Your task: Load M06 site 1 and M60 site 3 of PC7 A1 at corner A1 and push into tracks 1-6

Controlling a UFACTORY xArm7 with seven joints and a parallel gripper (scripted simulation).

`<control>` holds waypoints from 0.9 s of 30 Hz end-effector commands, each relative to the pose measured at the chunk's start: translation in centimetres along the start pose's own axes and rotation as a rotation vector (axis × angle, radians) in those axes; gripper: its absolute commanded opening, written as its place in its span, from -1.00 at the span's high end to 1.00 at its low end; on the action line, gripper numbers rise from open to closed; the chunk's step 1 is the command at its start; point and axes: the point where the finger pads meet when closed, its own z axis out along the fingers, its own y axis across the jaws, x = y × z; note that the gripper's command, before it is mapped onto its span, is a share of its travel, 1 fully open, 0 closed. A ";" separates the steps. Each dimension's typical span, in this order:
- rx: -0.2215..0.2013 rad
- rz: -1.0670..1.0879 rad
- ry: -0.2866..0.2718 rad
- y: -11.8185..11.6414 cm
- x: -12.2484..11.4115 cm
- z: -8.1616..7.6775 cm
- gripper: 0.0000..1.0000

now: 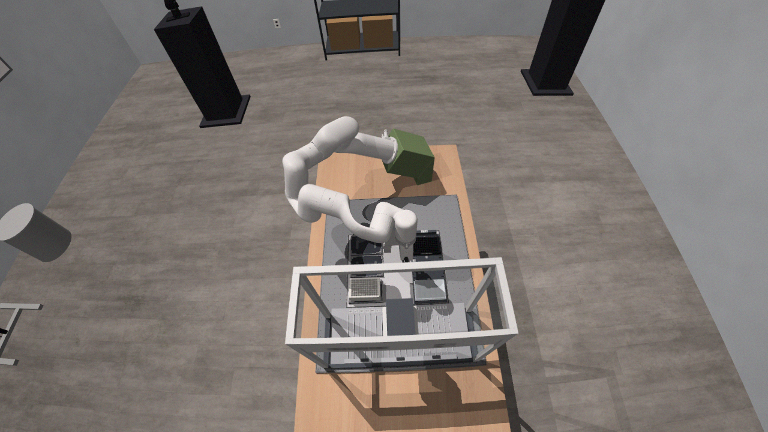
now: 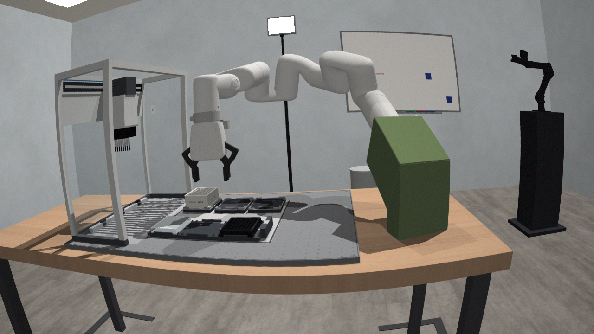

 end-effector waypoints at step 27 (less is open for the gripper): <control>0.004 0.000 -0.003 -0.1 -0.1 4.0 -1.00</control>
